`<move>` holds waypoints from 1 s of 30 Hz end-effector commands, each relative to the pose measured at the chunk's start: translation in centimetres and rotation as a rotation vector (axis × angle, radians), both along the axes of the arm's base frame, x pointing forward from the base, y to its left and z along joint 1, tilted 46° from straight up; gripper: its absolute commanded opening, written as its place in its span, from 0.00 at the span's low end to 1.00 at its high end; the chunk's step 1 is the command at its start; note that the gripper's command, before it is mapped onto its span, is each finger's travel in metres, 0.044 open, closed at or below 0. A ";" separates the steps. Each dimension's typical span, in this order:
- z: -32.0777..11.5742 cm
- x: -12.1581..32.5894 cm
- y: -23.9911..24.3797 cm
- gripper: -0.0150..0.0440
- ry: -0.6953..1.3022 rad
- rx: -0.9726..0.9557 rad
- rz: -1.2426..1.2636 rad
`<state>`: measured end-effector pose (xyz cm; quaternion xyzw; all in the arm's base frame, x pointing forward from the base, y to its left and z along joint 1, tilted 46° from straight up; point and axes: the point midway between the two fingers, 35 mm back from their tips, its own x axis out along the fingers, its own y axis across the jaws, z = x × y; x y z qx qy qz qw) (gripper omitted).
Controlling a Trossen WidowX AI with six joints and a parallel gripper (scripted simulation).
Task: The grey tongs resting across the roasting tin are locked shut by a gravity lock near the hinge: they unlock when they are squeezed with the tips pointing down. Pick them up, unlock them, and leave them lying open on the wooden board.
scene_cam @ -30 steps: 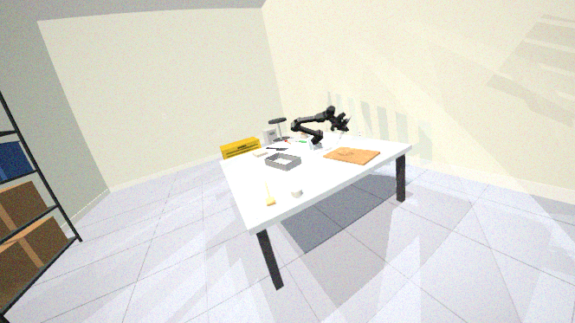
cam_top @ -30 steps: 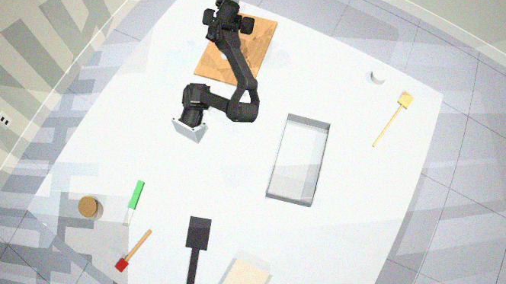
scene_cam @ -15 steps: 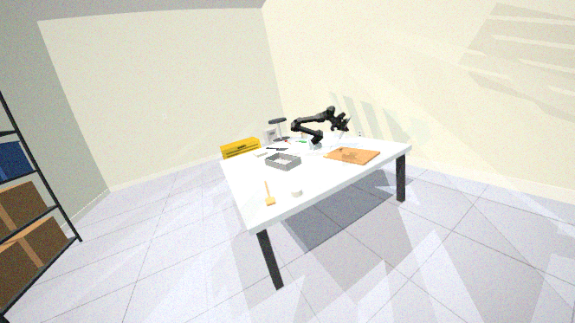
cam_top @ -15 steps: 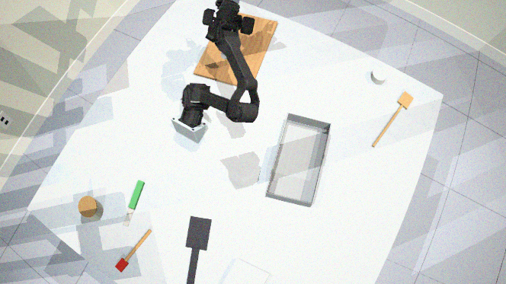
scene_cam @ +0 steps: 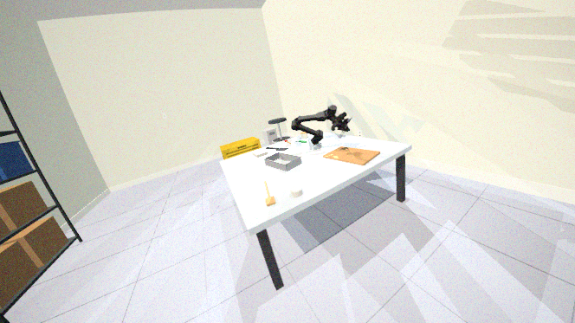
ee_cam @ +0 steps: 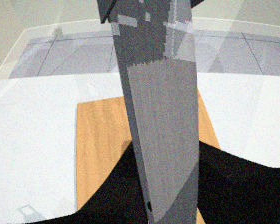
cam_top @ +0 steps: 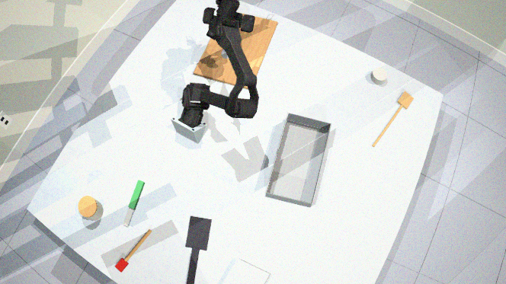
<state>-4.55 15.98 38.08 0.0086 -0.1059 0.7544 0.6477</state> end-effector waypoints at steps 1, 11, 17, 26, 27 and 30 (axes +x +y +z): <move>0.4 -0.3 0.3 0.00 -0.011 -0.022 0.003; 1.4 -1.2 1.2 0.00 -0.066 -0.100 0.010; 1.7 -1.4 1.8 0.00 -0.085 -0.167 0.003; 1.8 -1.6 2.4 0.00 -0.117 -0.280 -0.005; 1.8 -1.6 2.5 0.00 -0.120 -0.293 -0.006; 1.8 -1.6 2.6 0.00 -0.128 -0.334 -0.010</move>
